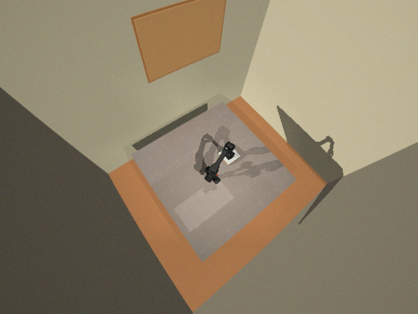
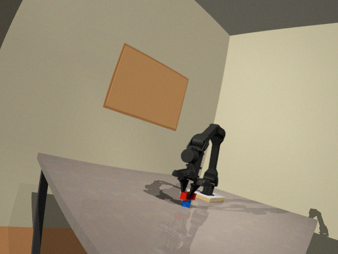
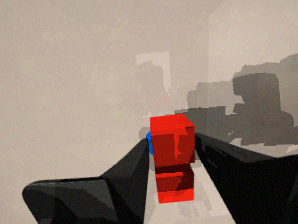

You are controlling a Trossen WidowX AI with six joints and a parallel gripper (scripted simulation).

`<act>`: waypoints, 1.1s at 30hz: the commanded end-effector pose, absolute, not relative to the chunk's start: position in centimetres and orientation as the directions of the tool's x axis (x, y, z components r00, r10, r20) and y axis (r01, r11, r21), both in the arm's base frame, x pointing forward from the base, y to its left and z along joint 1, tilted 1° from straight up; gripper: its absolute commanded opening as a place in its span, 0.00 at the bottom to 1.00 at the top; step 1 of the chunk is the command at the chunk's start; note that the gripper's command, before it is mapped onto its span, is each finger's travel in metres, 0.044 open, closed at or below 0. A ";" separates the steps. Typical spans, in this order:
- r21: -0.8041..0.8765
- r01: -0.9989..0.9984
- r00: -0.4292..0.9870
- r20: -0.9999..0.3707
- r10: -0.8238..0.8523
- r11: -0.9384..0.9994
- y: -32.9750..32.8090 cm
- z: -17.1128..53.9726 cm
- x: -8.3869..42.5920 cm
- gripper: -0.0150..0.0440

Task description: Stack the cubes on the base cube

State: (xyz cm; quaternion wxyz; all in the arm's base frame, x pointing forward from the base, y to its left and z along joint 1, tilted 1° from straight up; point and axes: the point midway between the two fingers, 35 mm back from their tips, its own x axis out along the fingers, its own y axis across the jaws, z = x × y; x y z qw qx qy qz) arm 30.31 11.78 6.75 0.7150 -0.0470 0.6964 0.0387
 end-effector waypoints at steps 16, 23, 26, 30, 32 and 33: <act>-0.013 -0.121 0.027 -1.000 -0.010 0.993 11.8 9.0 30.3 0.60; -0.013 -0.121 0.027 -1.000 -0.010 0.993 11.8 9.8 30.2 0.60; -0.013 -0.121 0.027 -1.000 -0.010 0.993 11.8 10.1 30.2 0.60; -0.013 -0.121 0.027 -1.000 -0.010 0.993 11.8 10.6 30.2 0.60; -0.013 -0.121 0.027 -1.000 -0.010 0.993 11.8 10.8 30.2 0.60; -0.013 -0.121 0.027 -1.000 -0.010 0.993 11.8 10.9 30.2 0.60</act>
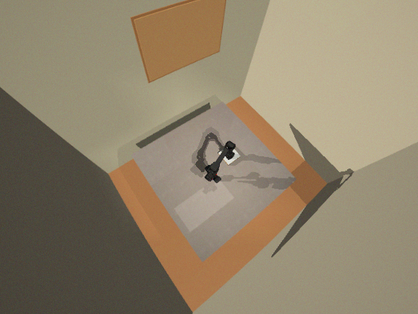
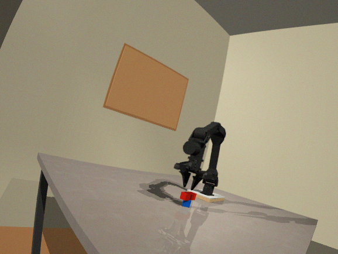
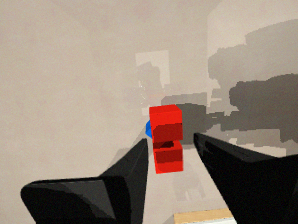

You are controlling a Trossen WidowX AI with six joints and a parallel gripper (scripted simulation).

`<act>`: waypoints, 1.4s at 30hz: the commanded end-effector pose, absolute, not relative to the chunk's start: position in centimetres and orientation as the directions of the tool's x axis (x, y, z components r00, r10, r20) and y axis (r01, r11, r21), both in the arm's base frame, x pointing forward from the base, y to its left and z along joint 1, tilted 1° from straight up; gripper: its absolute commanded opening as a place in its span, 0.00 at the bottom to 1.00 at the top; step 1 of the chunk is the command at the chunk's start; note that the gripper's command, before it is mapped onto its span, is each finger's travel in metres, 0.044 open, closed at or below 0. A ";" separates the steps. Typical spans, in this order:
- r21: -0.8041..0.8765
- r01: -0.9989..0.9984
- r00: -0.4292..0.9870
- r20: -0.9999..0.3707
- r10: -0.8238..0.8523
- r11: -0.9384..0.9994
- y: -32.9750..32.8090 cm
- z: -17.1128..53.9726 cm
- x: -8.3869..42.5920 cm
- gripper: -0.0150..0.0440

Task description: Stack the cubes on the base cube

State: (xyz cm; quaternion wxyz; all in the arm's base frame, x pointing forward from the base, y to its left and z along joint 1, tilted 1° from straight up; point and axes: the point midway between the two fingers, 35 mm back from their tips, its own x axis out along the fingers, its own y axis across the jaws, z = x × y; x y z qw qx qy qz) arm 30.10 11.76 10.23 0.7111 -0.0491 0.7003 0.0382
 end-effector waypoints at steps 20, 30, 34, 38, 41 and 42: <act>-0.013 -0.121 0.027 -1.000 -0.010 0.993 11.8 13.1 30.1 0.60; -0.015 -0.124 0.021 -1.000 -0.013 0.992 11.8 13.7 30.1 0.91; -0.015 -0.124 0.021 -1.000 -0.013 0.992 11.8 14.0 30.1 0.93; -0.015 -0.125 0.015 -1.000 -0.013 0.992 12.0 13.7 29.9 0.93; -0.012 -0.125 0.014 -1.000 -0.010 0.992 15.1 13.7 28.3 0.93; -0.011 -0.125 0.013 -1.000 -0.009 0.992 16.4 13.7 27.4 0.93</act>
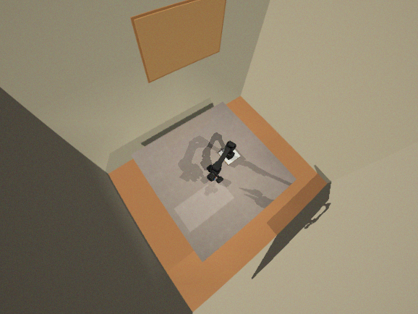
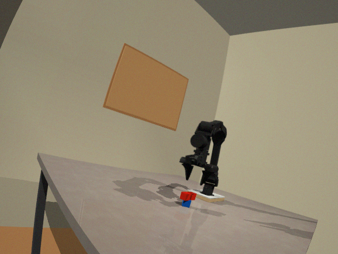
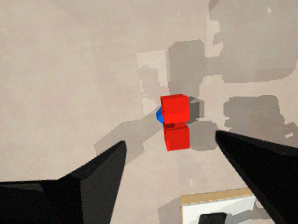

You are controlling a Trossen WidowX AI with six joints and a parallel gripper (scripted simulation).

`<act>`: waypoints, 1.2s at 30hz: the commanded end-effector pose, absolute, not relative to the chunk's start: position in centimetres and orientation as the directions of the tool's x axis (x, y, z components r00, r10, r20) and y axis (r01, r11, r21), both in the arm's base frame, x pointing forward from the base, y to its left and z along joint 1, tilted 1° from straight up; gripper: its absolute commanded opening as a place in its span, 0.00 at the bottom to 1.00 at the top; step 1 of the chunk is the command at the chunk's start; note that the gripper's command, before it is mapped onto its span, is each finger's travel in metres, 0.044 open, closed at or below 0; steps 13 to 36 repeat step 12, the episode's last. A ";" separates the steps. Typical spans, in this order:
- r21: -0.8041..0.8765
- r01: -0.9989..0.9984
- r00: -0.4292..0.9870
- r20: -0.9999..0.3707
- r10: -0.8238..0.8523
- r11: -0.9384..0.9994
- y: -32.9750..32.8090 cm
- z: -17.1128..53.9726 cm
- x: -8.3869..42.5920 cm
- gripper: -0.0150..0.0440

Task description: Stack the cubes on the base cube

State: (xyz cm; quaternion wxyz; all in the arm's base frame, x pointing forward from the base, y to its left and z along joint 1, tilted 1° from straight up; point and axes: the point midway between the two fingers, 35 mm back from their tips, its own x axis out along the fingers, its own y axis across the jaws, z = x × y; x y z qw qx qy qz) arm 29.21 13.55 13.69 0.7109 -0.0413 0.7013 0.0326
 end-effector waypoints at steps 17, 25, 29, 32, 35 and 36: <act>-0.005 -0.125 0.008 -1.000 -0.004 0.992 22.7 13.7 22.0 0.93; -0.005 -0.125 0.008 -1.000 -0.004 0.992 22.7 13.7 22.0 0.93; -0.005 -0.125 0.008 -1.000 -0.004 0.992 22.7 13.7 22.0 0.93; -0.005 -0.125 0.008 -1.000 -0.004 0.992 22.7 13.7 22.0 0.93; -0.005 -0.125 0.008 -1.000 -0.004 0.992 22.7 13.7 22.0 0.93; -0.005 -0.125 0.008 -1.000 -0.004 0.992 22.7 13.7 22.0 0.93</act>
